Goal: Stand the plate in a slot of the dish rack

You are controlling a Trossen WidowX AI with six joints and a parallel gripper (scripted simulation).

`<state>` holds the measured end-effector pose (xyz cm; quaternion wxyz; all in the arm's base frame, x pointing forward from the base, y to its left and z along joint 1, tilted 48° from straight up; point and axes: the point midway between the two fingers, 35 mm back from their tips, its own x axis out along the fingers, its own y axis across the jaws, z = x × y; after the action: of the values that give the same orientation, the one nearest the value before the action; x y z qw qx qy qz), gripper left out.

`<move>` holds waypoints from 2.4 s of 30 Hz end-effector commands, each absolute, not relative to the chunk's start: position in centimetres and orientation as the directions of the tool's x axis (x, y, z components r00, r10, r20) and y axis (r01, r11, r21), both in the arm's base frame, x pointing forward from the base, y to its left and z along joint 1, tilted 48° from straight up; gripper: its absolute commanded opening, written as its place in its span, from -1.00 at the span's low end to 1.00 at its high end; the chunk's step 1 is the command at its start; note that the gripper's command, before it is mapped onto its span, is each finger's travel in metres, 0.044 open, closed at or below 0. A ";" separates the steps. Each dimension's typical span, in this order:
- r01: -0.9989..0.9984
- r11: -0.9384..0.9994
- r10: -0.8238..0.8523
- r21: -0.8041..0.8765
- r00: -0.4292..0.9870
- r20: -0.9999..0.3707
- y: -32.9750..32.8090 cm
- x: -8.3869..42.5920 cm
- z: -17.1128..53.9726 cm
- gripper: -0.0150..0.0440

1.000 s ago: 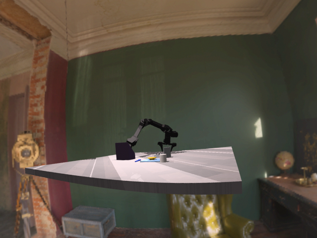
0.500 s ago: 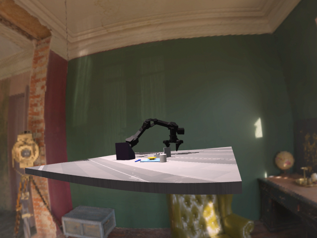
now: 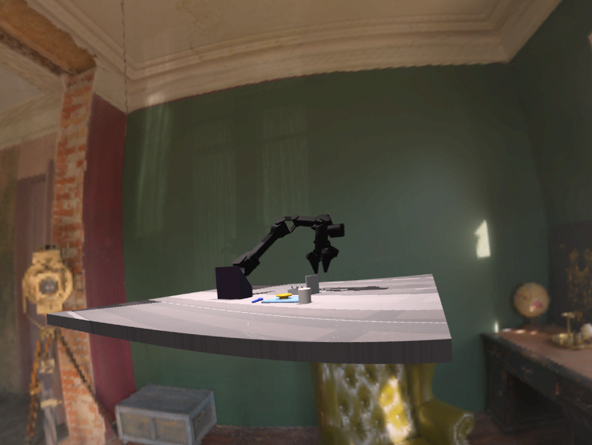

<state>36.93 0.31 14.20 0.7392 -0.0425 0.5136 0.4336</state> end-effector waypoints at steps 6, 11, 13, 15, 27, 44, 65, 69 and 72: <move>-0.415 0.740 0.612 0.529 0.089 -0.786 -8.9 34.8 9.8 0.86; -0.264 0.758 0.636 0.596 0.096 -0.766 -13.1 32.6 7.7 0.86; -0.203 0.757 0.647 0.621 0.102 -0.755 -14.7 31.6 6.9 0.86; -0.143 0.751 0.660 0.645 0.109 -0.744 -16.2 30.5 6.1 0.86; 0.074 0.685 0.710 0.724 0.156 -0.687 -20.9 25.6 3.4 0.86; 0.071 0.682 0.712 0.727 0.158 -0.684 -12.0 27.5 -3.5 0.86; 0.071 0.683 0.712 0.727 0.158 -0.684 -9.9 28.1 -5.8 0.86; 0.071 0.682 0.712 0.728 0.158 -0.684 -9.4 28.2 -6.3 0.86; 0.071 0.682 0.713 0.728 0.158 -0.683 -9.1 28.2 -6.6 0.86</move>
<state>28.22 -9.53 -6.11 0.6909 0.3185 0.6054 0.2339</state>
